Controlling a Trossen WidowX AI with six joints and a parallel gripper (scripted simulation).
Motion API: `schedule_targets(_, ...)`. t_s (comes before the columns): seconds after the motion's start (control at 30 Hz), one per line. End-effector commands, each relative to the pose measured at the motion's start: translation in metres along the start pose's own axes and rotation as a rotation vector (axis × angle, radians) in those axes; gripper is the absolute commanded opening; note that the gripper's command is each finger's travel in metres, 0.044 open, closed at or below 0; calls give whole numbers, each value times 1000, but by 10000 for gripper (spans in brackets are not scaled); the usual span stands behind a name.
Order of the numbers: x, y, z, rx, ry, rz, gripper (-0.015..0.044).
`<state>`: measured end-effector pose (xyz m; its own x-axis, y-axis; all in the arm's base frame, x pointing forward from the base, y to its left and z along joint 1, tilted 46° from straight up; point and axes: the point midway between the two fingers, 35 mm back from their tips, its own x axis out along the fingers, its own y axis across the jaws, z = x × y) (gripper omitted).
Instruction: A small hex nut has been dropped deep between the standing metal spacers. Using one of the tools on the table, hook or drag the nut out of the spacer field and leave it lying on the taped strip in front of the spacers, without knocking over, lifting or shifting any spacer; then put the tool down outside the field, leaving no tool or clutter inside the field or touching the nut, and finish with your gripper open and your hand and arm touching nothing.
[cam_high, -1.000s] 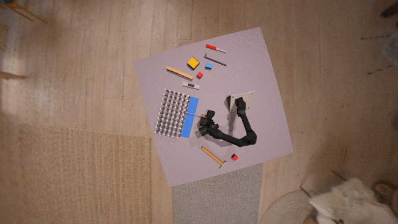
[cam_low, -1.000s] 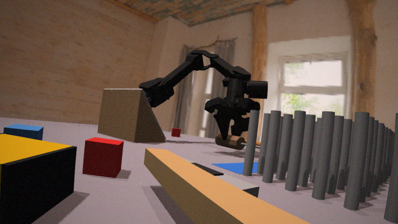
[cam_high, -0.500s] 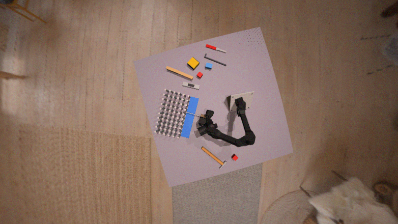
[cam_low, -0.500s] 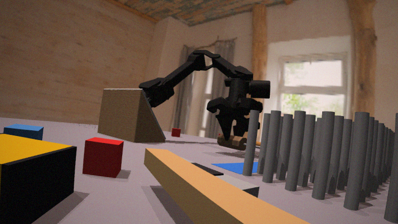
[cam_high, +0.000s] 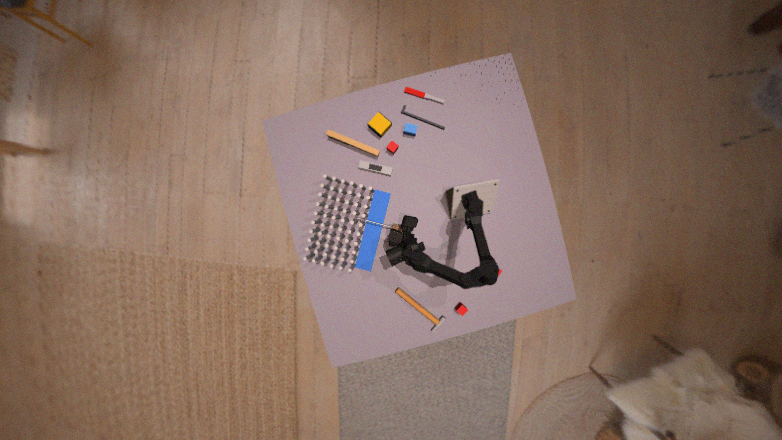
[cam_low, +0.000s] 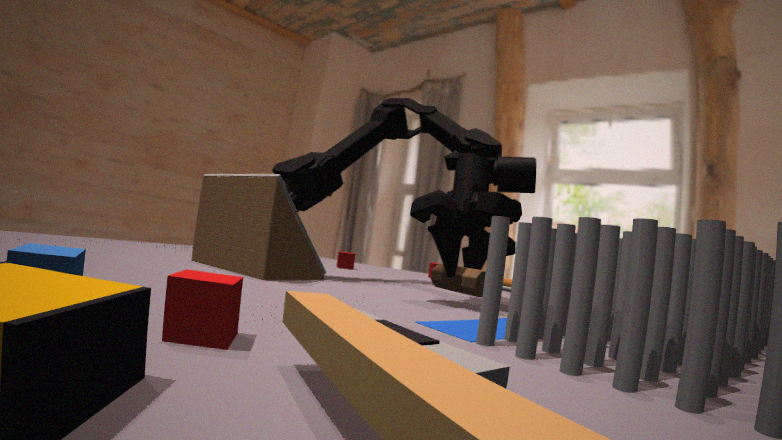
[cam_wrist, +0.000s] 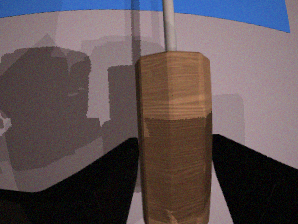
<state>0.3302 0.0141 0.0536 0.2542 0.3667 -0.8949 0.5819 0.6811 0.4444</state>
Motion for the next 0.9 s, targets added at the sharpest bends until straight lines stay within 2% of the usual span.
schedule_targets(0.0, -1, 1, 7, -4, -11, 6, 0)
schedule_targets(0.87, 3, 2, 23, -5, -12, 6, 0)
